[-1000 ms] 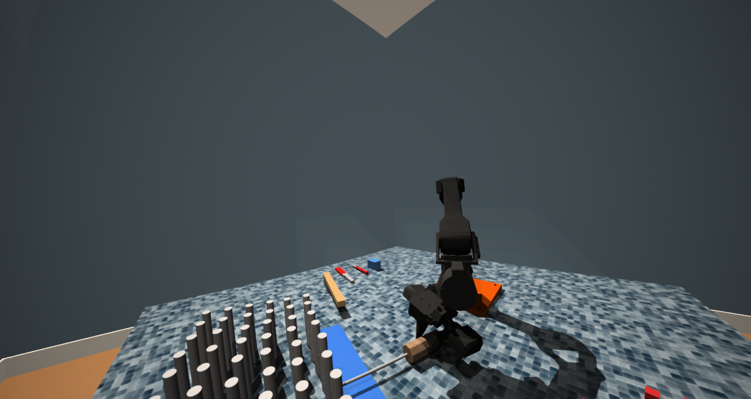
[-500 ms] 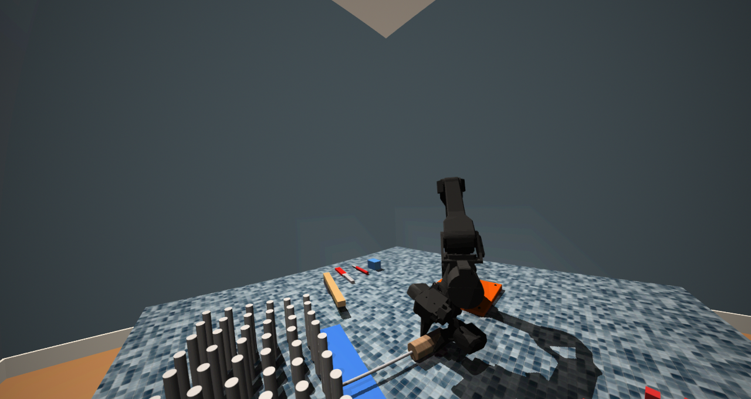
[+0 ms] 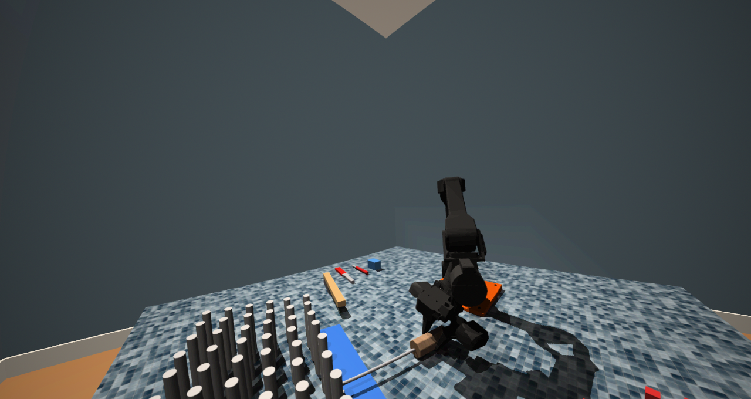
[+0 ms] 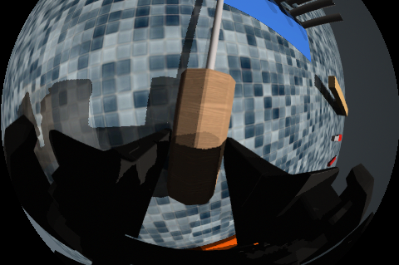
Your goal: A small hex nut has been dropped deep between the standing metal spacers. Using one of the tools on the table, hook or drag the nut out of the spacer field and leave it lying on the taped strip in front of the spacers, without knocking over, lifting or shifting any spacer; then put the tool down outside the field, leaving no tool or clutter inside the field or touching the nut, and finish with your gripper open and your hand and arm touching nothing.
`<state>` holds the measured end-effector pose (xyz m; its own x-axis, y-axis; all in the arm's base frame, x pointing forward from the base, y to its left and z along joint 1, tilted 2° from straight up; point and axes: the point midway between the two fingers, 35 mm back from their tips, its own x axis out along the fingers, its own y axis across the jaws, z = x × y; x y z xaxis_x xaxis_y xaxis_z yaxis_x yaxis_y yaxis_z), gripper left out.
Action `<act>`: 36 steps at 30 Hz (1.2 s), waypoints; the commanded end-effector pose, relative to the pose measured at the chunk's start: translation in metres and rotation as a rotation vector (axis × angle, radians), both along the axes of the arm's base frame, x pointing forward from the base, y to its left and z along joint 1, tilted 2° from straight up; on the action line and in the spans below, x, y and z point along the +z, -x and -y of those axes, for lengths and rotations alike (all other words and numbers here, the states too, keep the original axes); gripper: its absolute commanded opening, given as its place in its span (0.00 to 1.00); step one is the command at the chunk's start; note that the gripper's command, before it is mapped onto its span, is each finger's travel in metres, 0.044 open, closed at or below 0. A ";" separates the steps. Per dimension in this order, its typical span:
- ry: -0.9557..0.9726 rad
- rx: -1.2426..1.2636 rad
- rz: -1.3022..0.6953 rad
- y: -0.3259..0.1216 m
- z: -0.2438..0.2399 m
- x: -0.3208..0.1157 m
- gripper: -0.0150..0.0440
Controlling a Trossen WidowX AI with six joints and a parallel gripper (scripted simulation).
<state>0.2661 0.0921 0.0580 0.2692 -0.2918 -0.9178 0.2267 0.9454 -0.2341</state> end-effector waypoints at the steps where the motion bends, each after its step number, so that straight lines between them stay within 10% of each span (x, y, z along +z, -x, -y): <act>1: 0.004 -0.007 0.008 -0.002 0.001 0.005 0.25; 36: 0.002 -0.007 0.005 0.037 -0.010 0.036 0.25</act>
<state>0.2277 0.1008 0.0824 0.2599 -0.2944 -0.9197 0.2260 0.9445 -0.2385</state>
